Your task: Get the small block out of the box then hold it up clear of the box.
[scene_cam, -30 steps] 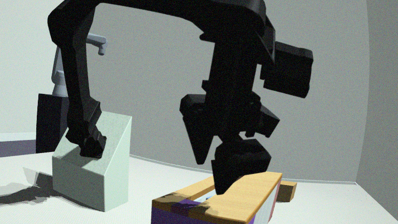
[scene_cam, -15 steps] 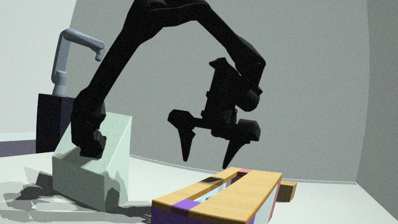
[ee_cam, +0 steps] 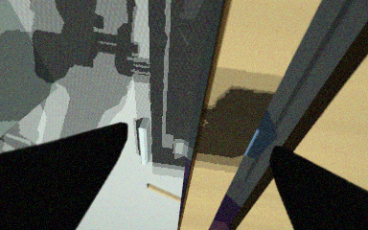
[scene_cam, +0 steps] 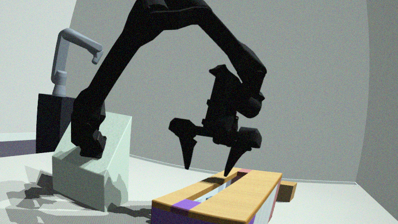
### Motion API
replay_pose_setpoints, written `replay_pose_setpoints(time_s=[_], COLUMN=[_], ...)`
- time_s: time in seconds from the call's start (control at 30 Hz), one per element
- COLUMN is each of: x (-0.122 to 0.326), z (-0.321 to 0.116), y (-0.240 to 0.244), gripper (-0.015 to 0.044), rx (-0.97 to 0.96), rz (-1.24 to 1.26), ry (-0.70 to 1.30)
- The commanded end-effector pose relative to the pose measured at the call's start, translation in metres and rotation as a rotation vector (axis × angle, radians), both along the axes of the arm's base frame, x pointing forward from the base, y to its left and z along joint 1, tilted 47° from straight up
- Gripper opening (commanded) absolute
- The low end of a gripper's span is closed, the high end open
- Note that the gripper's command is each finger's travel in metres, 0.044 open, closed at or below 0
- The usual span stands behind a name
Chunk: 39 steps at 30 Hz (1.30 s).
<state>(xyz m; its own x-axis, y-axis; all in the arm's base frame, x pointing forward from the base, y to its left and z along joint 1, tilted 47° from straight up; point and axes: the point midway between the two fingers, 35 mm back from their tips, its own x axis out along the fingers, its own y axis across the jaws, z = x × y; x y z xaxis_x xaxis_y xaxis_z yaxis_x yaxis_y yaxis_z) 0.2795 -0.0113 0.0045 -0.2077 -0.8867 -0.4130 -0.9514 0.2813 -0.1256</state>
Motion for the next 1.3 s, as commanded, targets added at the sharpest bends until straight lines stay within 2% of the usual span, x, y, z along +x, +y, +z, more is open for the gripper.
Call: replay_pose_setpoints(time_s=[0.0,1.07,1.27], x=[-0.002,-0.01,-0.008], z=[-0.004,-0.039,-0.034], y=[-0.006,-0.044,-0.042], gripper=[0.04,0.04,0.04], rx=[-0.005,-0.011,-0.006], rz=[0.004,0.003,0.0], ry=[0.01,0.01,0.002])
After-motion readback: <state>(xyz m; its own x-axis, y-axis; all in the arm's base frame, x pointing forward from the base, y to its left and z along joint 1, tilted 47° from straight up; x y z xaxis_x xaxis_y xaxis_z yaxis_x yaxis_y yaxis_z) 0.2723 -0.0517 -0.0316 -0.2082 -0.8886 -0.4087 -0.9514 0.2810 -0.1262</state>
